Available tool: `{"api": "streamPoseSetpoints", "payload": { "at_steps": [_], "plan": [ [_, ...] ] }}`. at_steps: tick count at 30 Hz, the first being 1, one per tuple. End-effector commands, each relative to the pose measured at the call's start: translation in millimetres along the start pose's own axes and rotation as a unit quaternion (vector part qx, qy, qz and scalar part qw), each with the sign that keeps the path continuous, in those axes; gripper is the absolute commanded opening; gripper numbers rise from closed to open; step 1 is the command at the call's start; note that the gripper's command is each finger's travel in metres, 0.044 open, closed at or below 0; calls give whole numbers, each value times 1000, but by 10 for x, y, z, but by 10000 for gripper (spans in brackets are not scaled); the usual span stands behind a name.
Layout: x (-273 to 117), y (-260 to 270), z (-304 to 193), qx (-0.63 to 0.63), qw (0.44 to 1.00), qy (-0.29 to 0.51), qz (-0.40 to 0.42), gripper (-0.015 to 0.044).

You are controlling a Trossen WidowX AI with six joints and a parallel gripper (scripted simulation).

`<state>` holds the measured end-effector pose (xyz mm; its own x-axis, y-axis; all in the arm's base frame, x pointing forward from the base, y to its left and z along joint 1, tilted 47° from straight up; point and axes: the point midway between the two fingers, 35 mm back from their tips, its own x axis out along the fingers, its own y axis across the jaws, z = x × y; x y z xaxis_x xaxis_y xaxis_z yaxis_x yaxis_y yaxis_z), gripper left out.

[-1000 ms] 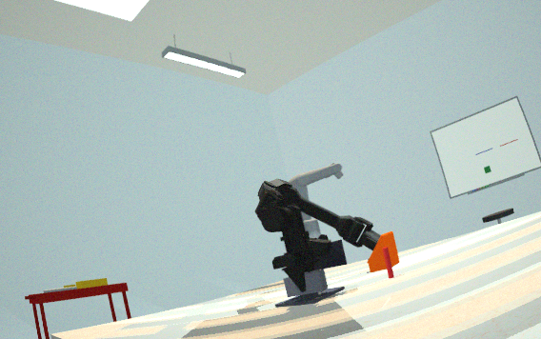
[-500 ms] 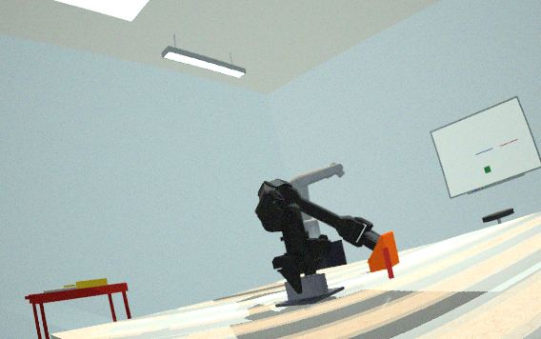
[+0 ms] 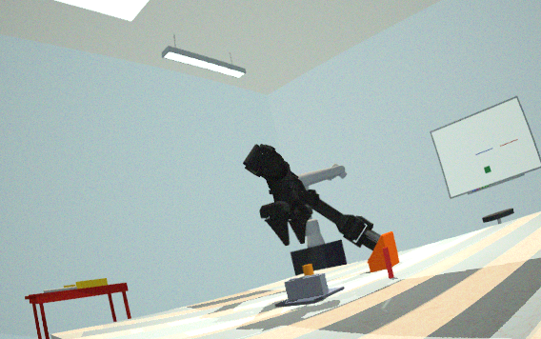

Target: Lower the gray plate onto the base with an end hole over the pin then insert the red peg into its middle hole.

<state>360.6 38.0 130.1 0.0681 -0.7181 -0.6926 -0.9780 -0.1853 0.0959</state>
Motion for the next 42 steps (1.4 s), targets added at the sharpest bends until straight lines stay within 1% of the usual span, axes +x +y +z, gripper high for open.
{"api": "streamPoseSetpoints", "payload": {
  "at_steps": [1, 4, 8, 11, 14, 18, 23, 33, 42],
  "plan": [
    [15, 14, -1, 0, 1000, 0, 13, 440],
    [10, 17, 42, 27, 1000, 0, 13, 440],
    [-15, 44, 294, 185, 983, -3, 12, 440],
    [-33, 78, 488, 306, 952, -5, 12, 440],
    [-48, 120, 685, 422, 906, -6, 13, 440],
    [-64, 192, 945, 567, 824, -6, 15, 440],
    [-75, 307, 1253, 717, 697, -3, 17, 440],
    [-72, 494, 1616, 867, 498, 3, 16, 440],
    [-55, 667, 1876, 959, 284, 10, 11, 440]
  ]
}}
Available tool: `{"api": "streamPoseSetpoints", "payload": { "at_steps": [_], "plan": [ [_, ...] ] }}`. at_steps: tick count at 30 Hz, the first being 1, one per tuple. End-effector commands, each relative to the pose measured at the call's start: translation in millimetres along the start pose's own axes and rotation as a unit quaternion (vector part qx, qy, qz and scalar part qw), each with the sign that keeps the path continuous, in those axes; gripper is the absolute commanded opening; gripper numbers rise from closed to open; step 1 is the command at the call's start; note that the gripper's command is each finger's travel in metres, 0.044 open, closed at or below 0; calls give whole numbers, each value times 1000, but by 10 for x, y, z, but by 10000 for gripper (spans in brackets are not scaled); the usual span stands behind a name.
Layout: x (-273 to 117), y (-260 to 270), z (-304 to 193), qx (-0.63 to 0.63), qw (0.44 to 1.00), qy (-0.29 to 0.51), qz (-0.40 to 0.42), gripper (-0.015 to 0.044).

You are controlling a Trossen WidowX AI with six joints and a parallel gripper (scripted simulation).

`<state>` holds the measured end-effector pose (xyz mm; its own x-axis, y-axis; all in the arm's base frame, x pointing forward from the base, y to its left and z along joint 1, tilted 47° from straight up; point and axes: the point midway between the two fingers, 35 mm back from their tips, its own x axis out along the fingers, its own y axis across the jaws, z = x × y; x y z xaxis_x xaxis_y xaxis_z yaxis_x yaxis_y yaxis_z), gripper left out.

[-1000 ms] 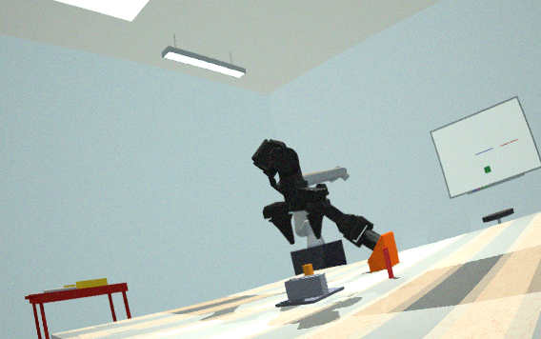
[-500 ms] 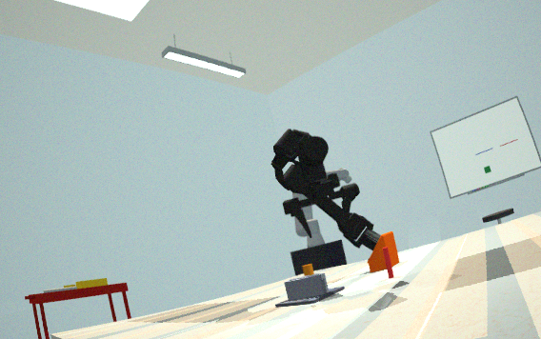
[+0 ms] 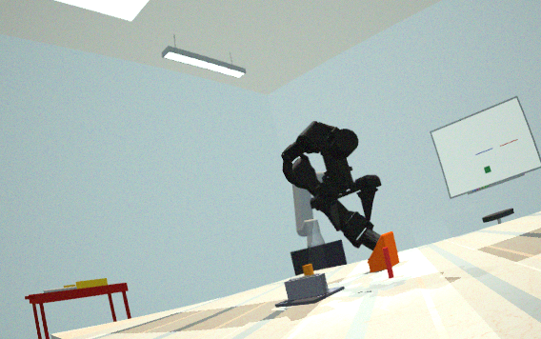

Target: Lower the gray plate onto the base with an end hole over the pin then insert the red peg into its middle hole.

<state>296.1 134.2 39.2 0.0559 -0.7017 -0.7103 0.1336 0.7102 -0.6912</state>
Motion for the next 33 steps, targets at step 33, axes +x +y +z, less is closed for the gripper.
{"api": "streamPoseSetpoints", "payload": {
  "at_steps": [33],
  "plan": [
    [478, 395, -589, 489, 872, -1, -14, 440]
  ]
}}
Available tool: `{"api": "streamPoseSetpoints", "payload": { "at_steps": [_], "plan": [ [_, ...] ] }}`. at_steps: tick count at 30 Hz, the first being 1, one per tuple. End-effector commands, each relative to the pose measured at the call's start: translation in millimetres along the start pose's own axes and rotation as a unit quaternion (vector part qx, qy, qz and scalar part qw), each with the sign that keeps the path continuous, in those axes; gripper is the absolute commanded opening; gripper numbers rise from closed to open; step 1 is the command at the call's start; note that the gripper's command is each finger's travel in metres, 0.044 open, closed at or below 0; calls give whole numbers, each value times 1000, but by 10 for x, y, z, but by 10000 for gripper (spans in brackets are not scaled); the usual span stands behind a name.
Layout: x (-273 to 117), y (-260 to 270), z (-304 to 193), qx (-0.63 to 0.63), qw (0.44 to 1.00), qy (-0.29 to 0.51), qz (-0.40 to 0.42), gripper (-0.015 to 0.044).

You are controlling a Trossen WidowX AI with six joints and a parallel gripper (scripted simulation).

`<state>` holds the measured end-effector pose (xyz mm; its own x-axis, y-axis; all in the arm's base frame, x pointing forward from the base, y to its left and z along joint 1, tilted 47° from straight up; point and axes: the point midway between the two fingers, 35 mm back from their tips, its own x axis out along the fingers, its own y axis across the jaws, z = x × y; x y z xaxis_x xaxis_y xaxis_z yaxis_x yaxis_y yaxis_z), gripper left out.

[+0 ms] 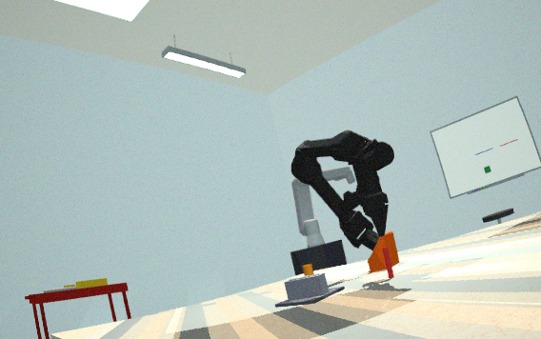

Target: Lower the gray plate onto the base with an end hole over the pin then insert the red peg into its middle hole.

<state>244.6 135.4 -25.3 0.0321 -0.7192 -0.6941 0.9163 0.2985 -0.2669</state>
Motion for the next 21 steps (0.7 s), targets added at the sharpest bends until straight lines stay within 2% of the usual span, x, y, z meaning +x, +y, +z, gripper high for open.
{"api": "streamPoseSetpoints", "payload": {
  "at_steps": [1, 21],
  "plan": [
    [110, 17, -6, -1, 1000, -1, 4, 440],
    [411, 40, -10, -1, 1000, -1, 4, 440]
  ]
}}
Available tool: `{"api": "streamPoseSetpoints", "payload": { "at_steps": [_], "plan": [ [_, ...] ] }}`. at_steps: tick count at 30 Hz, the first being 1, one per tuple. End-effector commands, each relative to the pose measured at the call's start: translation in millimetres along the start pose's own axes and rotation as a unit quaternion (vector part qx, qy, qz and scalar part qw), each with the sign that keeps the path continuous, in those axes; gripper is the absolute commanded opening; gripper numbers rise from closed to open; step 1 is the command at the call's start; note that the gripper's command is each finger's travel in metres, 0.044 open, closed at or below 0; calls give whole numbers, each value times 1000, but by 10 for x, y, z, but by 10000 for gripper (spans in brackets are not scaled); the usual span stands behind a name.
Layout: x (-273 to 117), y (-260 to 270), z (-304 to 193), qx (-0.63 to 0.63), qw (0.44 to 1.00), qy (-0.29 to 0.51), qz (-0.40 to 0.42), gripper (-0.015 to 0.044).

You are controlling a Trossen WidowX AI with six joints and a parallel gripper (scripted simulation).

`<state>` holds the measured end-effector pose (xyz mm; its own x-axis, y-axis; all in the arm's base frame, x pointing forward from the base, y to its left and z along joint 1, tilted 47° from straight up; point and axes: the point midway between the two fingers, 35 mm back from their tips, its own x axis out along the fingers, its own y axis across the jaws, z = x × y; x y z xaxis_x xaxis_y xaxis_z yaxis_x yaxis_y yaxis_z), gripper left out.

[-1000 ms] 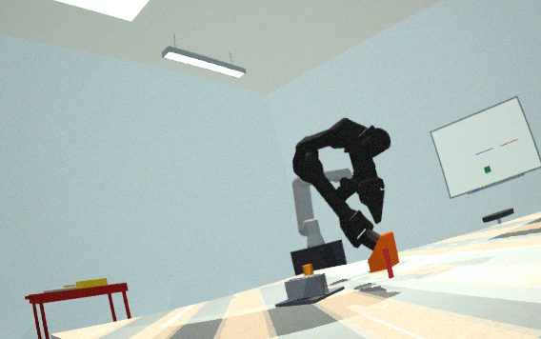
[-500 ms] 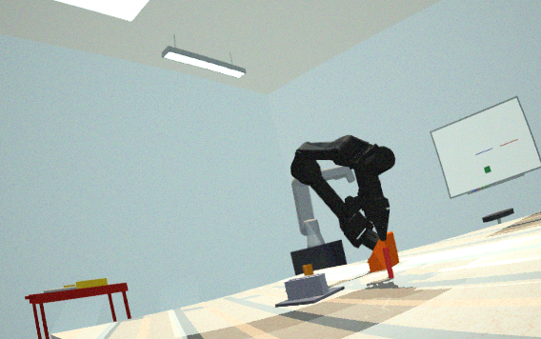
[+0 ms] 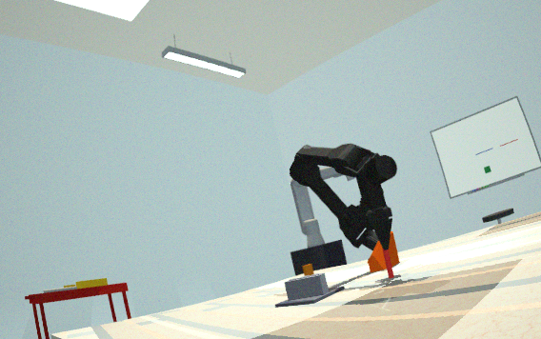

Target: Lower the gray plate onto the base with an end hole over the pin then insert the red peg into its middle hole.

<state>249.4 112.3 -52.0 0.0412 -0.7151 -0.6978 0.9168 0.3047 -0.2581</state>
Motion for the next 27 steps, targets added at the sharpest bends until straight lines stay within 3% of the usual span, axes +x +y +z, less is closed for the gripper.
{"api": "streamPoseSetpoints", "payload": {
  "at_steps": [1, 20, 27],
  "plan": [
    [74, -6, 5, -2, 1000, -2, -1, 440],
    [358, -16, 9, -2, 1000, -3, -1, 440],
    [358, -16, 9, -2, 1000, -3, -1, 256]
  ]
}}
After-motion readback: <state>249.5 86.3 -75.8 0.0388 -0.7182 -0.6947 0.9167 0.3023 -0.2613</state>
